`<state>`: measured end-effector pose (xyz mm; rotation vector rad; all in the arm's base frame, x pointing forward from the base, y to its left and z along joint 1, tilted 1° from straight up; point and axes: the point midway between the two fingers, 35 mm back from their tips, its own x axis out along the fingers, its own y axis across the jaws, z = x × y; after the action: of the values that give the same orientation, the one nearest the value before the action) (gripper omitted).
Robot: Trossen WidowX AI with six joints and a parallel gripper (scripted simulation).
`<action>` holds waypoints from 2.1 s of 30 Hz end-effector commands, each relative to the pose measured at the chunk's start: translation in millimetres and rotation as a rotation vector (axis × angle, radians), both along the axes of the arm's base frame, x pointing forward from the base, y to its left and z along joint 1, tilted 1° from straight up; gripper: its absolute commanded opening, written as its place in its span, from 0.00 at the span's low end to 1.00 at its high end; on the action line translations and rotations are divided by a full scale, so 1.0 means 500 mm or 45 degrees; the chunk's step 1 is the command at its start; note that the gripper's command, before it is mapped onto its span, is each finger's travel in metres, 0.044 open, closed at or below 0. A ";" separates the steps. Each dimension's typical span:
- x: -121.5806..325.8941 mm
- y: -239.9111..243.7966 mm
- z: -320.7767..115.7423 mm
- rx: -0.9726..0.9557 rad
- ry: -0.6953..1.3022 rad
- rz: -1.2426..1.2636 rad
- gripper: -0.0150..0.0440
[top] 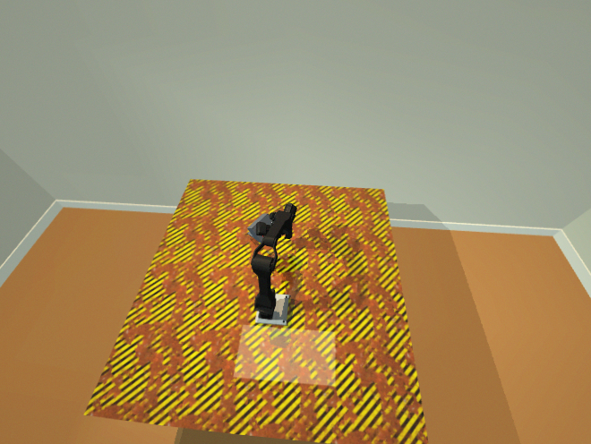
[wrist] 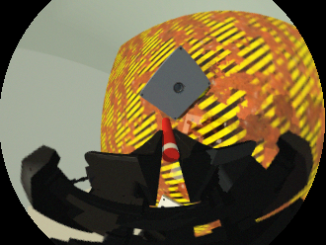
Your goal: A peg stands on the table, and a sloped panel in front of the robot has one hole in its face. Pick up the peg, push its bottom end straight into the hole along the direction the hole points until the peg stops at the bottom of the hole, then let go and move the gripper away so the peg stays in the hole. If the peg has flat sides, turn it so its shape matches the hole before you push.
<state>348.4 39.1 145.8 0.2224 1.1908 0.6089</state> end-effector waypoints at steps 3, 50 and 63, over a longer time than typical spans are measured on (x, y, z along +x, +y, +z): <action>0.010 -0.015 0.003 0.037 -0.042 -0.005 0.25; 0.073 -0.062 -0.016 0.179 -0.249 -0.050 0.25; 0.091 -0.042 -0.041 0.194 -0.272 -0.054 0.25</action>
<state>391.9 14.6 128.6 0.2955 0.9382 0.6644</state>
